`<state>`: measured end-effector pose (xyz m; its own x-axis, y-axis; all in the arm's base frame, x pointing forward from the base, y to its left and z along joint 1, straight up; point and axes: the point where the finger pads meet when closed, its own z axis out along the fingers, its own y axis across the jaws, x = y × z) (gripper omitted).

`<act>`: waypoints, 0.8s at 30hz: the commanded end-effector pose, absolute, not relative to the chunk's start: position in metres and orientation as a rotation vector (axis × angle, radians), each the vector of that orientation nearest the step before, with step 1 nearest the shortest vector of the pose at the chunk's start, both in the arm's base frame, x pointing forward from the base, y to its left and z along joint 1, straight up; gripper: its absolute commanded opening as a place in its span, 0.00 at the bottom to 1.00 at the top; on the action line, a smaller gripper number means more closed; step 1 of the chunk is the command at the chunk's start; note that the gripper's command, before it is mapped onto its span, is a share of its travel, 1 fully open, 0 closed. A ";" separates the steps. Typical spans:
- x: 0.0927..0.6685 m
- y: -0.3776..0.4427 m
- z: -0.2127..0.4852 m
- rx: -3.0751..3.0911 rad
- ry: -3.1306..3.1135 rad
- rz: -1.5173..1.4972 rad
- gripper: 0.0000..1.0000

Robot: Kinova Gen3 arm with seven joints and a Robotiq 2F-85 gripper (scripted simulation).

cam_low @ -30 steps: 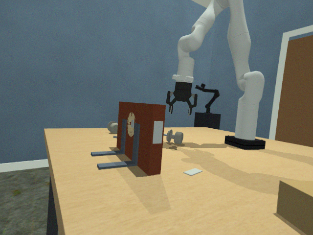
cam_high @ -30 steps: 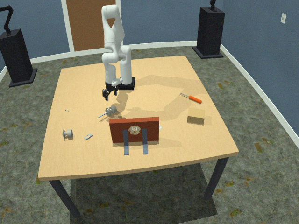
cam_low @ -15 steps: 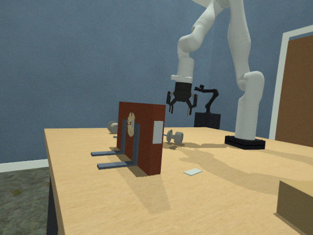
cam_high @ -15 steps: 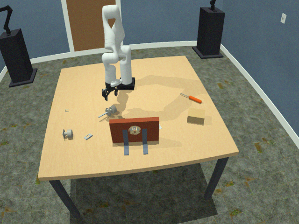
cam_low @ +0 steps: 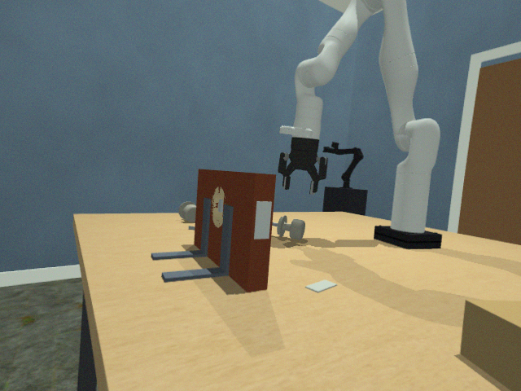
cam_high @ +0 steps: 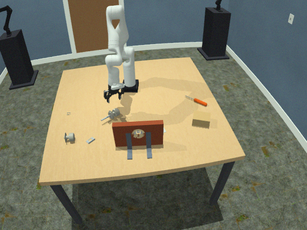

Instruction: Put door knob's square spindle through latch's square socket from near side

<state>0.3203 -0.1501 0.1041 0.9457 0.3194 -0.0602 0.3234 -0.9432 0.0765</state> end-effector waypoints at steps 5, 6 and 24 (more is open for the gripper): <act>0.322 -0.148 0.104 3.020 0.399 -0.074 0.90; 0.322 -0.147 0.103 3.020 0.390 -0.074 0.90; 0.324 -0.147 0.097 3.024 0.351 -0.076 0.90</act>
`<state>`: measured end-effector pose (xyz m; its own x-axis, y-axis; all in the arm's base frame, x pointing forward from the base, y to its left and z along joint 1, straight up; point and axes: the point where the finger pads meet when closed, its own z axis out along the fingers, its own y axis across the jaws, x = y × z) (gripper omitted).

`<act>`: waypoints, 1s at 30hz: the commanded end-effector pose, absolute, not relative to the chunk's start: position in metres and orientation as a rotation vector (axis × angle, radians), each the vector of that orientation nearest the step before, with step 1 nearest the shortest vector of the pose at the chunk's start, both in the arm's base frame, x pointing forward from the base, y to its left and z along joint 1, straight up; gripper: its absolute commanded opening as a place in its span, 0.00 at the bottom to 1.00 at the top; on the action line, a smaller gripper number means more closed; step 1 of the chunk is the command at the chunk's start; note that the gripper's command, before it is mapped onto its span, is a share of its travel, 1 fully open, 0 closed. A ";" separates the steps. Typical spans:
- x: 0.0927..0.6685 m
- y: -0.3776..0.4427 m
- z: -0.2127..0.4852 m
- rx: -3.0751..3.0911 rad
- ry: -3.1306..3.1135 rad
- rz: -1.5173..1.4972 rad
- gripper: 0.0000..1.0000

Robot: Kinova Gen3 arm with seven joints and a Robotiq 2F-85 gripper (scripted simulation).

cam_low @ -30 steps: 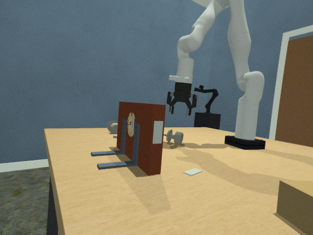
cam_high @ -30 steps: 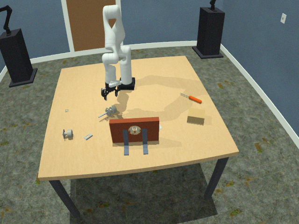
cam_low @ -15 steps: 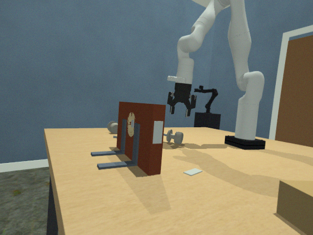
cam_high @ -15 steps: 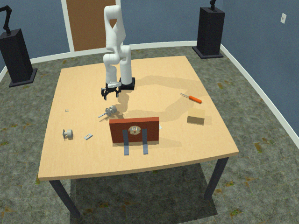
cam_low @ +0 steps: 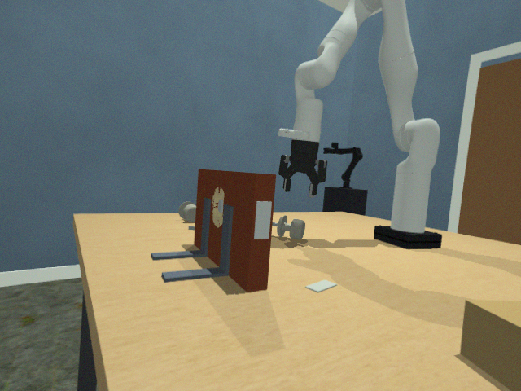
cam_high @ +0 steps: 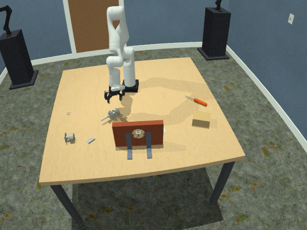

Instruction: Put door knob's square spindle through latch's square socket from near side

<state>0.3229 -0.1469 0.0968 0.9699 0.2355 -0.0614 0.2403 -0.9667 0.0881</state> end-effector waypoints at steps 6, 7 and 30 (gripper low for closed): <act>0.324 -0.147 0.096 3.032 0.231 -0.082 0.90; 0.324 -0.147 0.096 3.033 0.204 -0.083 0.90; 0.325 -0.146 0.091 3.010 -0.248 -0.094 0.90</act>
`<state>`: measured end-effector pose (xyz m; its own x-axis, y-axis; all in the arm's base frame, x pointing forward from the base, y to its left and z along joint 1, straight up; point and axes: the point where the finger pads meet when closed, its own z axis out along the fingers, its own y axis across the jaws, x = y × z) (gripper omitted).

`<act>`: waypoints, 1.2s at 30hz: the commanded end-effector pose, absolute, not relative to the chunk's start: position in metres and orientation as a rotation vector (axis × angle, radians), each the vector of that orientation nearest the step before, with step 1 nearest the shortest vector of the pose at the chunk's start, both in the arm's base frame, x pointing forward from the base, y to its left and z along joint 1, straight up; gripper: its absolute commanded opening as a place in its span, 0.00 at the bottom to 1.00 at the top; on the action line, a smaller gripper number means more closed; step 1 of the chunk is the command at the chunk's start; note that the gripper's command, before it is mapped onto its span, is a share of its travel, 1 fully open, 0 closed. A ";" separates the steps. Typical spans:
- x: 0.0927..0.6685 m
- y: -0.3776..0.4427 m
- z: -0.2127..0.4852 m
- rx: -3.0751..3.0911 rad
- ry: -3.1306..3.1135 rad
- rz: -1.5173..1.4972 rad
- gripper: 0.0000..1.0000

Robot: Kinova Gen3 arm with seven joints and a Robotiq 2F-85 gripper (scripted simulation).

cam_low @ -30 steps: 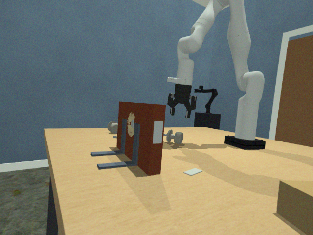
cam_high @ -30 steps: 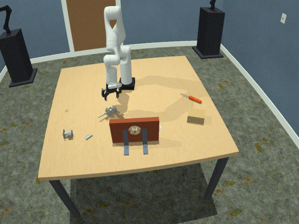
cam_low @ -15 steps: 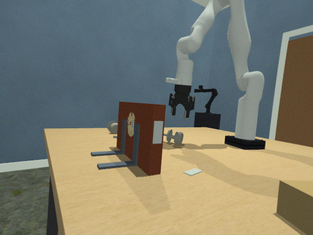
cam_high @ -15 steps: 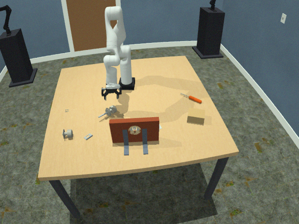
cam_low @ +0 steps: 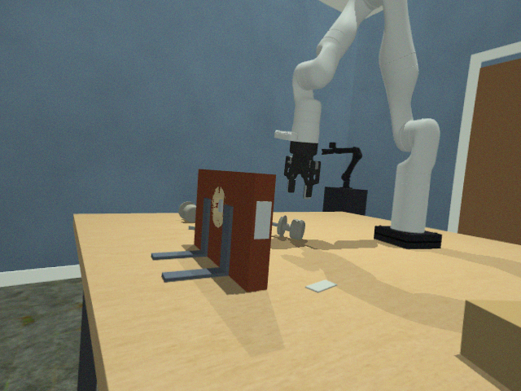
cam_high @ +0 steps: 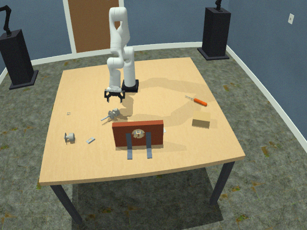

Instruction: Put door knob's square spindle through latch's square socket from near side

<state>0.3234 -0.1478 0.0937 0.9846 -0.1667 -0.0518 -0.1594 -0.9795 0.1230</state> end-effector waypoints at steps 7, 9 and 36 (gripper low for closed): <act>0.326 -0.146 0.088 3.010 -0.248 -0.094 0.90; 0.326 -0.146 0.088 3.009 -0.251 -0.094 0.90; 0.326 -0.145 0.084 2.890 -0.814 -0.109 0.90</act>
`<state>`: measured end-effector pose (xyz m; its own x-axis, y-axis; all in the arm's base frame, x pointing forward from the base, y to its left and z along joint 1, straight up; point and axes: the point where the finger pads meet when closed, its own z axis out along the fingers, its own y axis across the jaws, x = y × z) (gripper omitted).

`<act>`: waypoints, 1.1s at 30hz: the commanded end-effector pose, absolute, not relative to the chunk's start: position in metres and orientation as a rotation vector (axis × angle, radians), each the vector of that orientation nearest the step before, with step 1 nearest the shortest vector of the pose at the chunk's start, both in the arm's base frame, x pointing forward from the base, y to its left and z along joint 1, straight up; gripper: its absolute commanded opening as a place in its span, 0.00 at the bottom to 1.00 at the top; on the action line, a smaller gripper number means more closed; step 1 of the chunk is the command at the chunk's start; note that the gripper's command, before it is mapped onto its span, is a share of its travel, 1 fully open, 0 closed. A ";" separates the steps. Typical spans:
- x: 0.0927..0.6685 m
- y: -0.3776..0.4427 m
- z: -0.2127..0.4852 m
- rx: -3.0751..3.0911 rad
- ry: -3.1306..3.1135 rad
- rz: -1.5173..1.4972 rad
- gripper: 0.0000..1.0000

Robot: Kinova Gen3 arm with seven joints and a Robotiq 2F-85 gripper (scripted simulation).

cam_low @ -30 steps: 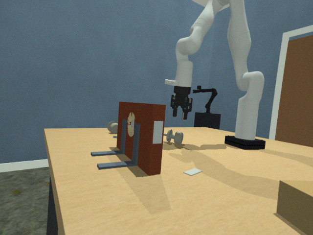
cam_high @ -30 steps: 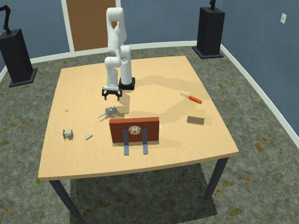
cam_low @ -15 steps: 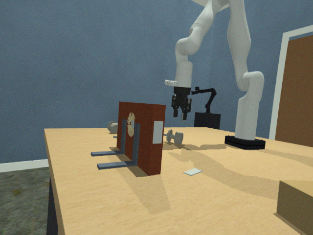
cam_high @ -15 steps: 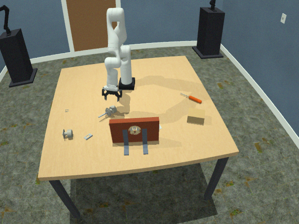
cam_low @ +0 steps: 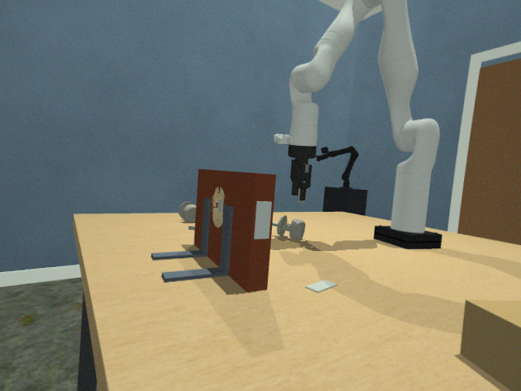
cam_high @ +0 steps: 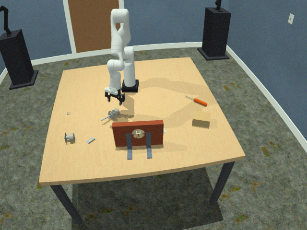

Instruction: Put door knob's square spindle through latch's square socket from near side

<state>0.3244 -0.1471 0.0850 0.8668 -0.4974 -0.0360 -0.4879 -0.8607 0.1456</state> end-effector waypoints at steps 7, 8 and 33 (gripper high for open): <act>0.327 -0.145 0.078 2.872 -0.866 -0.110 0.90; 0.328 -0.145 0.078 2.872 -0.866 -0.110 0.90; 0.328 -0.144 0.075 2.711 -1.262 -0.120 0.90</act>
